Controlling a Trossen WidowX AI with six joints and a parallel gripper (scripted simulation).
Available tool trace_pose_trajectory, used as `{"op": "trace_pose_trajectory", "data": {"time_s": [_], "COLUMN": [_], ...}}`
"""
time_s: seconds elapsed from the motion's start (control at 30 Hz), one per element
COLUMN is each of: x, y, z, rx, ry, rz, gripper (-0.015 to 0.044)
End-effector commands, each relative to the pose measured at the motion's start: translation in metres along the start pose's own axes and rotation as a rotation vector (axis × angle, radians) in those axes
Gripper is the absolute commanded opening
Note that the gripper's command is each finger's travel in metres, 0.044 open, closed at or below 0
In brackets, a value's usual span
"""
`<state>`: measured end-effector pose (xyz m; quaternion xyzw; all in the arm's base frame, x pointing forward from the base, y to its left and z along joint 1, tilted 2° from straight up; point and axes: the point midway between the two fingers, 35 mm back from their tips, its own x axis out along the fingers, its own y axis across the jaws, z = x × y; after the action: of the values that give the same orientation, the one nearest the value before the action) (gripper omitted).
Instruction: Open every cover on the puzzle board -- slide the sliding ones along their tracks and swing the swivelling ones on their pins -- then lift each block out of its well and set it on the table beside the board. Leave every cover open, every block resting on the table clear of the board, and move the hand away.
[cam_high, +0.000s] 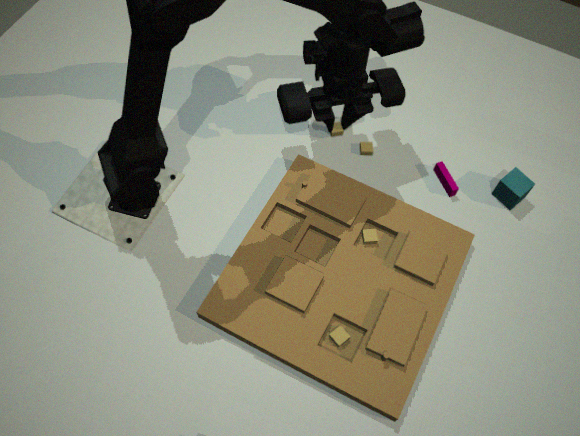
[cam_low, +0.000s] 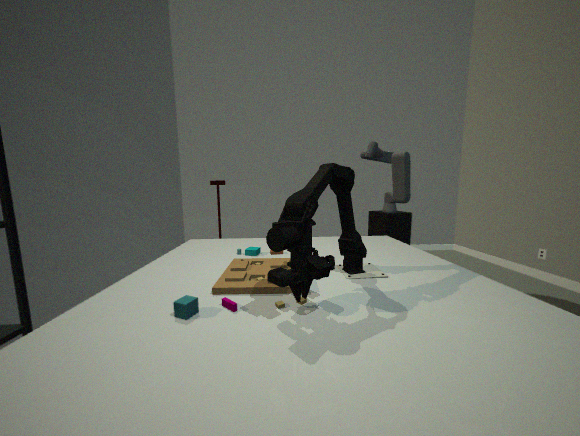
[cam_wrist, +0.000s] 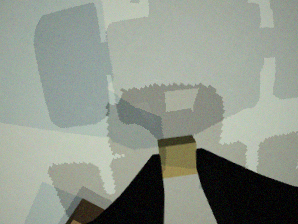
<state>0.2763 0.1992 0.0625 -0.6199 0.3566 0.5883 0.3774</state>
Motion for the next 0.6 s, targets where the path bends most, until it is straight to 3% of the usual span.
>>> {"op": "trace_pose_trajectory", "data": {"time_s": [0.0,0.23,0.57], "x": [0.0079,0.0149,0.0116], "y": [0.0016,0.0030,0.0023], "z": [-0.0008,-0.0010,-0.0004], "rx": [-0.002,-0.002,0.001], "ry": [0.003,0.003,0.000], "rz": [0.002,0.002,0.002], "gripper": [0.0080,0.0080,0.0342]}}
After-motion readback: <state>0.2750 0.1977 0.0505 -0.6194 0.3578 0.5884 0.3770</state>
